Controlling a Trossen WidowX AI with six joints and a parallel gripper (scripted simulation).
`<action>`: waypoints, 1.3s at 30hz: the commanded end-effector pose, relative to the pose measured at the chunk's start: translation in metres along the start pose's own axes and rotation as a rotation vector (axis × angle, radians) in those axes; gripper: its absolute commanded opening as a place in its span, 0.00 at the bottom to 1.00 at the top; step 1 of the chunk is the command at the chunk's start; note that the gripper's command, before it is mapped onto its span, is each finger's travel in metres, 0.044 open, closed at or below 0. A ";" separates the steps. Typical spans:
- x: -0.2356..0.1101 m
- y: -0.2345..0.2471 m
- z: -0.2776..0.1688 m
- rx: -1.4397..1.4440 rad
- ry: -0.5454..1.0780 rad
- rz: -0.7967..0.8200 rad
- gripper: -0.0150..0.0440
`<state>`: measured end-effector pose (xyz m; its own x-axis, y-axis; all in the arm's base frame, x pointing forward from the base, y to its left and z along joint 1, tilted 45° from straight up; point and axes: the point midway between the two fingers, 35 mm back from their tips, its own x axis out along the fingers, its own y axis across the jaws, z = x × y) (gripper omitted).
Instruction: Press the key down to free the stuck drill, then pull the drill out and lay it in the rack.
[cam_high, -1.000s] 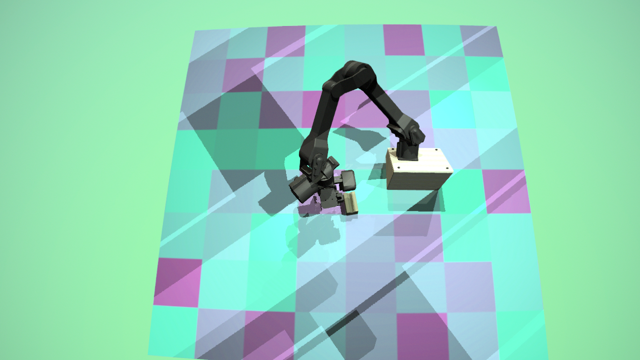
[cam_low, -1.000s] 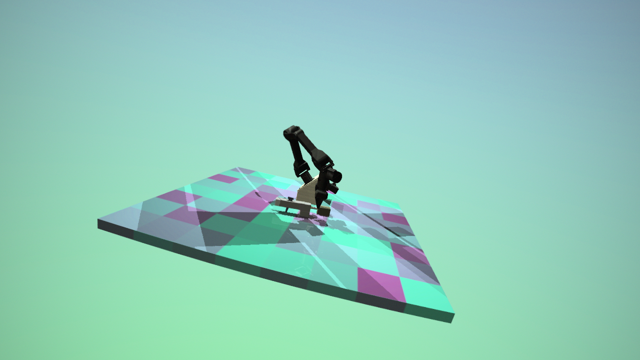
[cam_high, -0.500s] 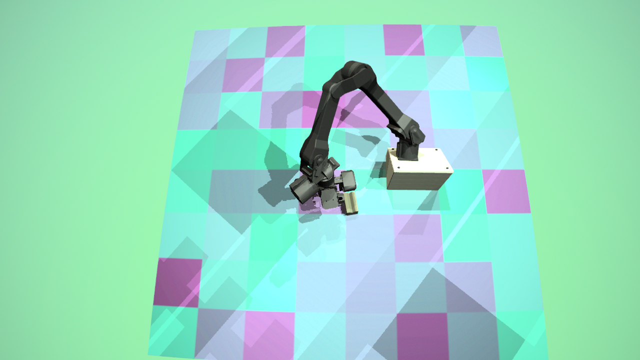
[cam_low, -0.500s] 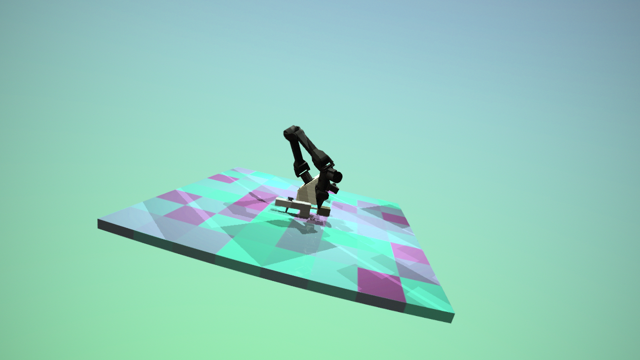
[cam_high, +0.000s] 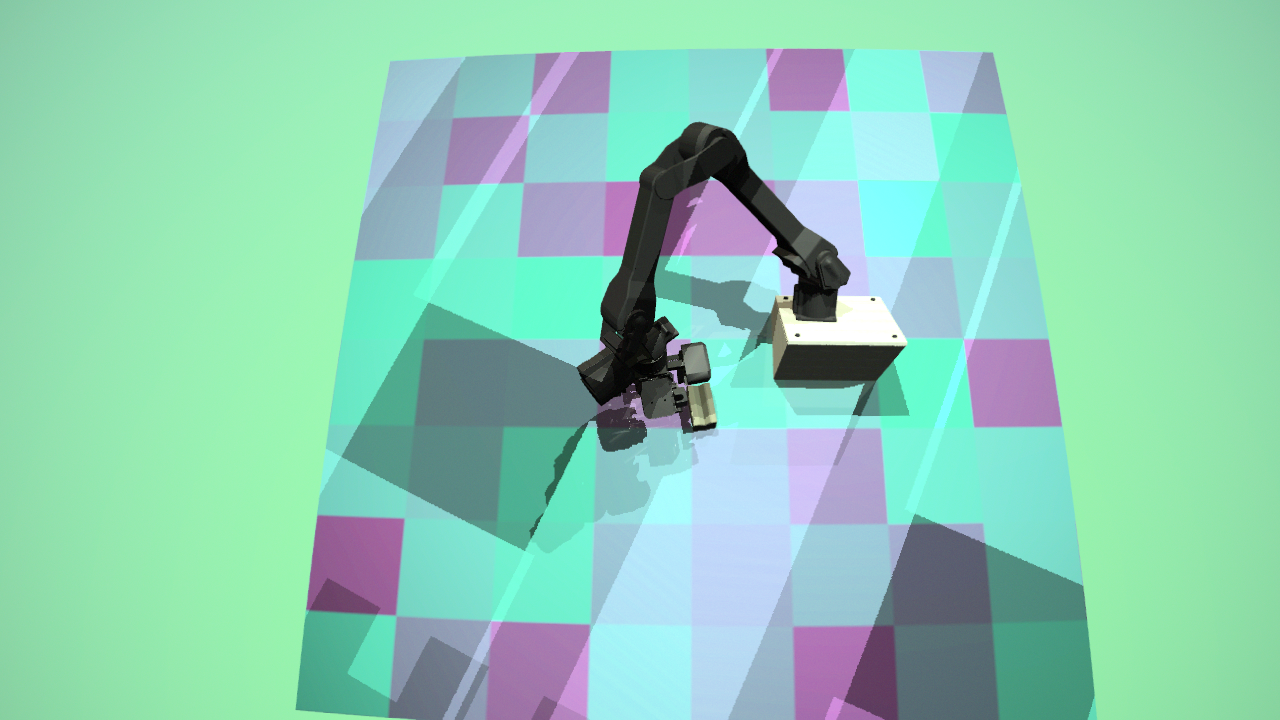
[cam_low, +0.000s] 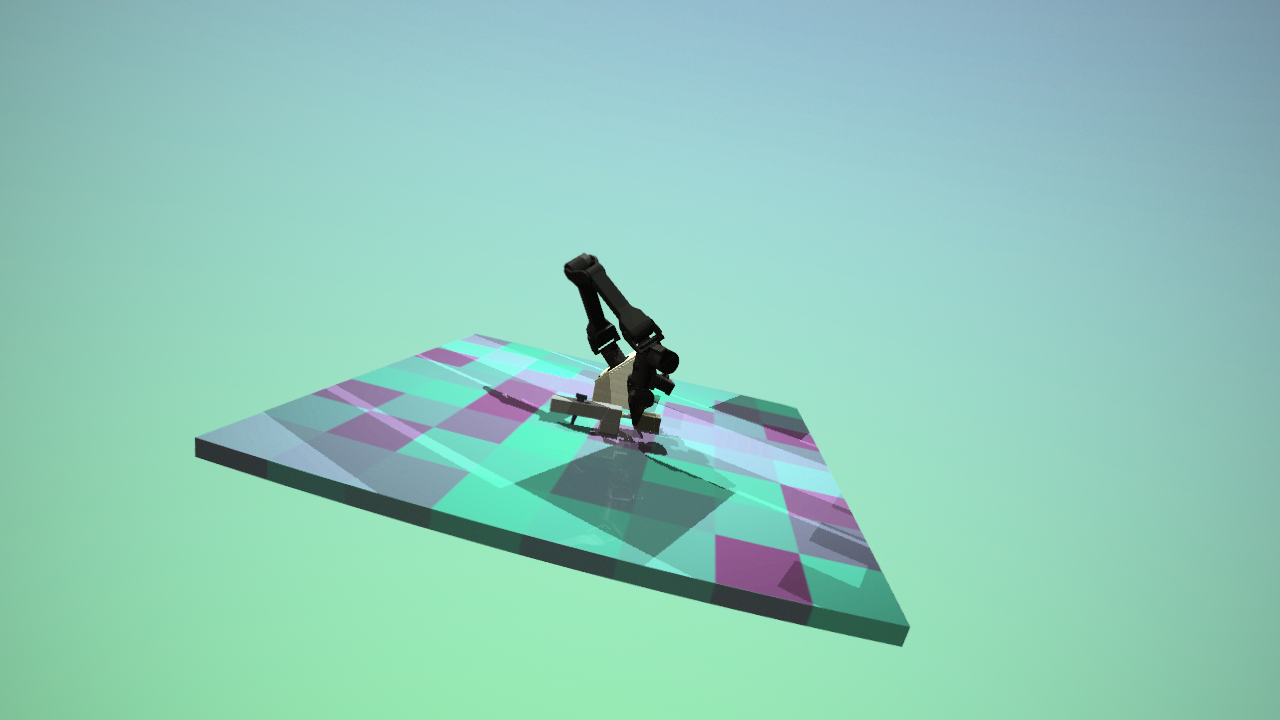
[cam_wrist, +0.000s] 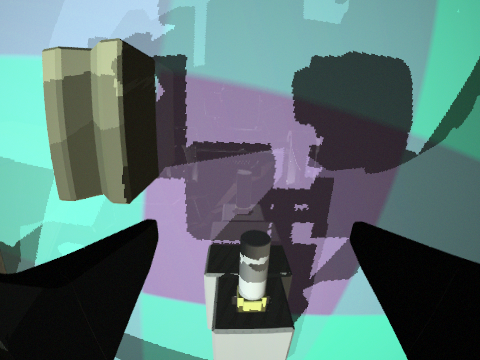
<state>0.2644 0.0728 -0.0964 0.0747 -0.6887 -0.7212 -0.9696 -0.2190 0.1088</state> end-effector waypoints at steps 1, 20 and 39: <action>0.007 0.000 -0.003 -0.006 0.006 -0.002 1.00; 0.026 0.001 -0.008 0.001 0.003 0.001 0.87; 0.026 0.001 -0.008 0.001 0.003 0.001 0.25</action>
<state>0.2670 0.0486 -0.1095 0.0729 -0.6916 -0.7186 -0.9700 -0.2168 0.1102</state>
